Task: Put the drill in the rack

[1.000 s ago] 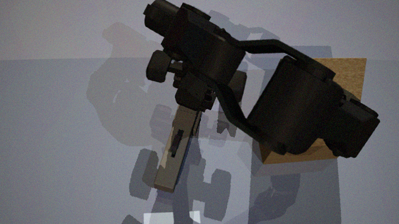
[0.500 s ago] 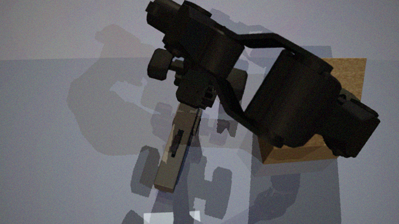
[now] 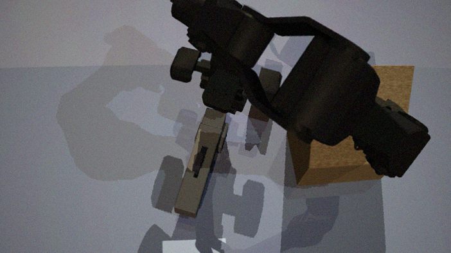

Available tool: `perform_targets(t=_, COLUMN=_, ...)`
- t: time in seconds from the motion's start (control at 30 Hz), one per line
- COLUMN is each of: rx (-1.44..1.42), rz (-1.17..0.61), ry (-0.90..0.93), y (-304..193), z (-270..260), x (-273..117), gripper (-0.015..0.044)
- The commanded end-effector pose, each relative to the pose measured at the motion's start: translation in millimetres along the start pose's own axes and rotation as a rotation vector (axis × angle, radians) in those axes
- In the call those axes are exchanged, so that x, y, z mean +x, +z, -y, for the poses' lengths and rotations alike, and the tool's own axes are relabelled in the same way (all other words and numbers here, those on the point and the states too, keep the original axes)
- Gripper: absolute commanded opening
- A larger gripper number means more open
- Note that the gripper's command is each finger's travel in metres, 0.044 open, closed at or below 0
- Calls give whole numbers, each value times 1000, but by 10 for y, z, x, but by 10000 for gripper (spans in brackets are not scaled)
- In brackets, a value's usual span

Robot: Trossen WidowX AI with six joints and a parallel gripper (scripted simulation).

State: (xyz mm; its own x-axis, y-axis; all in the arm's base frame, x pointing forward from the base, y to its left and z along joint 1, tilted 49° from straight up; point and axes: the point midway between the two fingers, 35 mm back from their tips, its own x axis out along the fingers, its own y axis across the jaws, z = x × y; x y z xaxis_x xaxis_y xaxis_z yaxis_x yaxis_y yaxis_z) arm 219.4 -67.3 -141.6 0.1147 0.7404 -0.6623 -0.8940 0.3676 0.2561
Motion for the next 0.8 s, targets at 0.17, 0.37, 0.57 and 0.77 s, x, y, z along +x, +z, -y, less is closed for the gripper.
perform_targets(t=0.17, rx=-6, rz=-6, ry=-8, y=-163, z=32, x=-43, gripper=0)
perform_targets(t=0.37, rx=0, rz=-1, ry=-1, y=-168, z=11, x=-20, gripper=26)
perform_targets(t=0.57, rx=0, rz=-1, ry=-1, y=-168, z=11, x=-20, gripper=184)
perform_targets(t=0.77, rx=-3, rz=-3, ry=-3, y=-157, z=11, x=-16, gripper=341)
